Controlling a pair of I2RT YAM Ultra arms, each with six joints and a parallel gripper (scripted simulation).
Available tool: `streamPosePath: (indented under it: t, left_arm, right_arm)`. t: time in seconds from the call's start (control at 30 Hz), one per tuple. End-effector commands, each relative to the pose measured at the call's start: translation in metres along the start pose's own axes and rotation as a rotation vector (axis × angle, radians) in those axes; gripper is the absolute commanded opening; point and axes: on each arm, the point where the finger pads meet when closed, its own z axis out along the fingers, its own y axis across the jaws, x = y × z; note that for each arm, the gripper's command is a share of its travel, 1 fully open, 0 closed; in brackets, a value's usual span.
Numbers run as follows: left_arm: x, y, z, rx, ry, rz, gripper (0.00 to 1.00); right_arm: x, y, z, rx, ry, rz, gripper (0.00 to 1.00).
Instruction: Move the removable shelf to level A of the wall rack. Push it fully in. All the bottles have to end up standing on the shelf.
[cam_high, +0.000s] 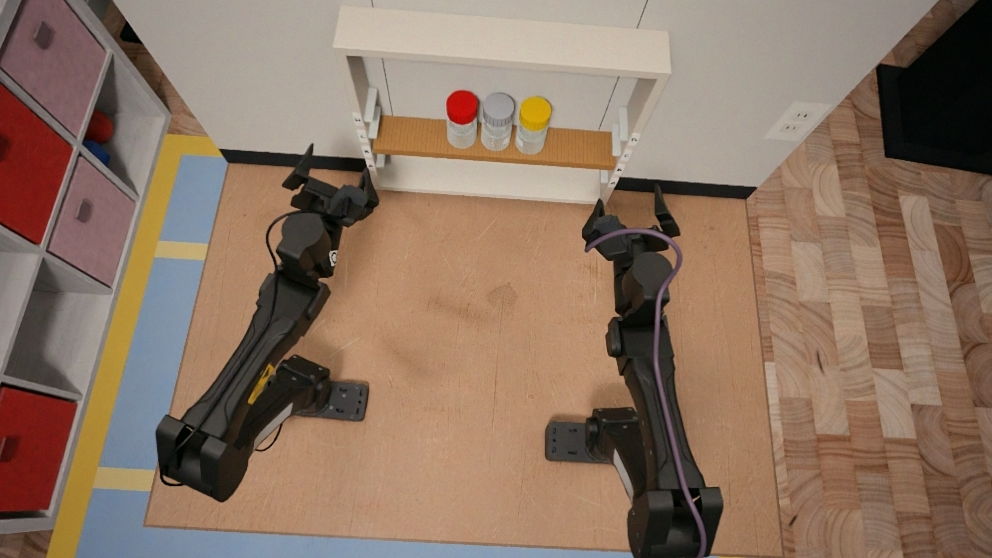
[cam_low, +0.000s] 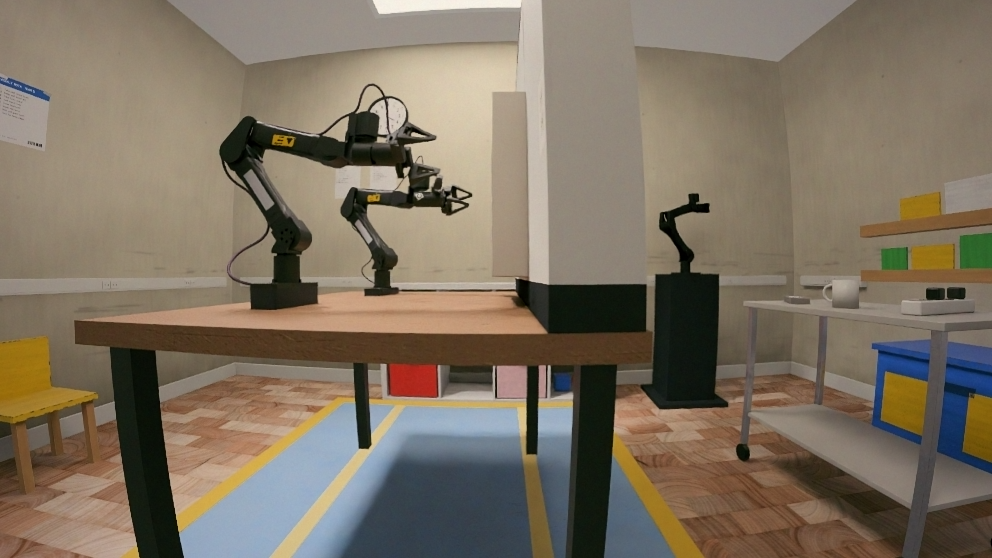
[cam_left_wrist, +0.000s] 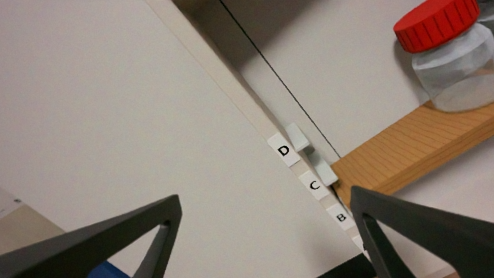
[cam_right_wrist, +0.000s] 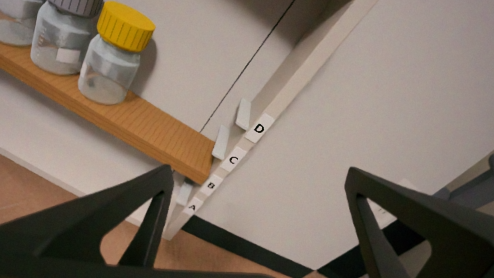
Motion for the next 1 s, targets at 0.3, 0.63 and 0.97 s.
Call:
streamPosePath:
  t: [0.3,0.63,0.97]
  left_arm:
    - [0.004,-0.011,-0.013,-0.03,-0.006,0.147,1.0]
    - [0.008,-0.021,-0.019,-0.032,-0.004,0.235,1.0]
    - [0.014,-0.035,-0.026,-0.036,-0.001,0.345,1.0]
  right_arm:
    - [-0.001,0.005,-0.01,0.036,-0.041,-0.144,1.0]
    - [0.007,0.014,-0.012,0.038,-0.04,-0.232,1.0]
    - [0.017,0.024,-0.016,0.041,-0.038,-0.342,1.0]
